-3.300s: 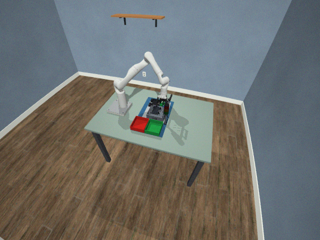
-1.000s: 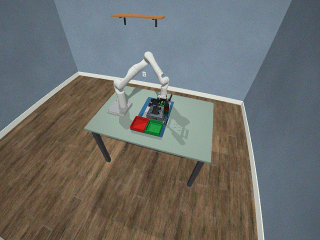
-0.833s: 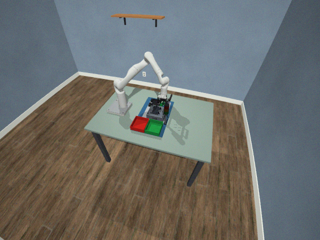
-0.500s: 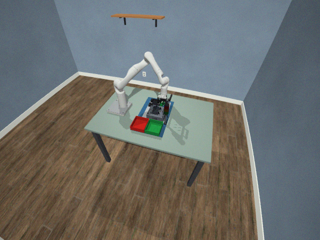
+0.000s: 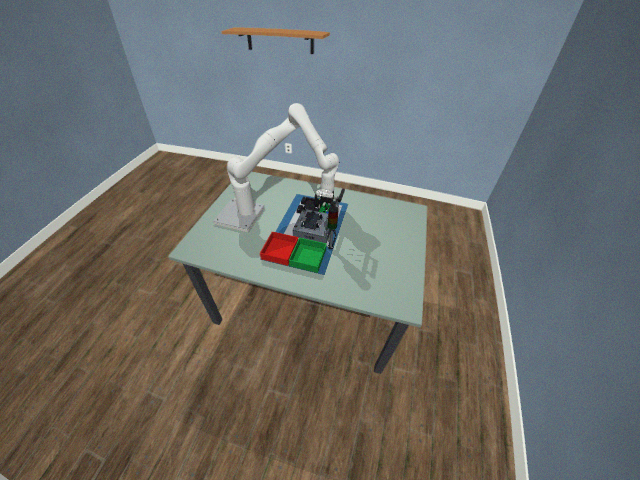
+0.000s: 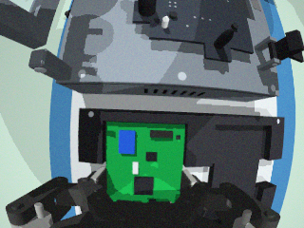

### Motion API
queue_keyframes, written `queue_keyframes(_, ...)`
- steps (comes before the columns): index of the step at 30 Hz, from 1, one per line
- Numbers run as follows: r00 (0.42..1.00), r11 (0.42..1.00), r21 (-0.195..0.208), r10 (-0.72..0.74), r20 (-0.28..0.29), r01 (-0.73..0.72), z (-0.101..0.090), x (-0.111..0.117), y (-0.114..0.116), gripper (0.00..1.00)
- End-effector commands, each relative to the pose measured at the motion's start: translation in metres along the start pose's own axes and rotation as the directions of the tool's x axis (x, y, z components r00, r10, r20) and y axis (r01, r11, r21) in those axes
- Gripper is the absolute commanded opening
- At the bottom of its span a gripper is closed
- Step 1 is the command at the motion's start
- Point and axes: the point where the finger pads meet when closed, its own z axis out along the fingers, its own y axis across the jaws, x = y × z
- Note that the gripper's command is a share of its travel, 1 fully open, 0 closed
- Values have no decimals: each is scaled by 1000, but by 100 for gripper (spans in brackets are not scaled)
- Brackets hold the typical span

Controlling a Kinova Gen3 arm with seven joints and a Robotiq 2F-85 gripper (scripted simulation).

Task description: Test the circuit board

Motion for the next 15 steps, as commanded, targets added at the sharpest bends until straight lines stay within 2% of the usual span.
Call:
queue_keyframes(1, 1000, 1000, 1, 0, 0, 0, 0, 0, 0, 77)
queue_keyframes(15, 1000, 1000, 1, 0, 0, 0, -9, 0, 0, 77)
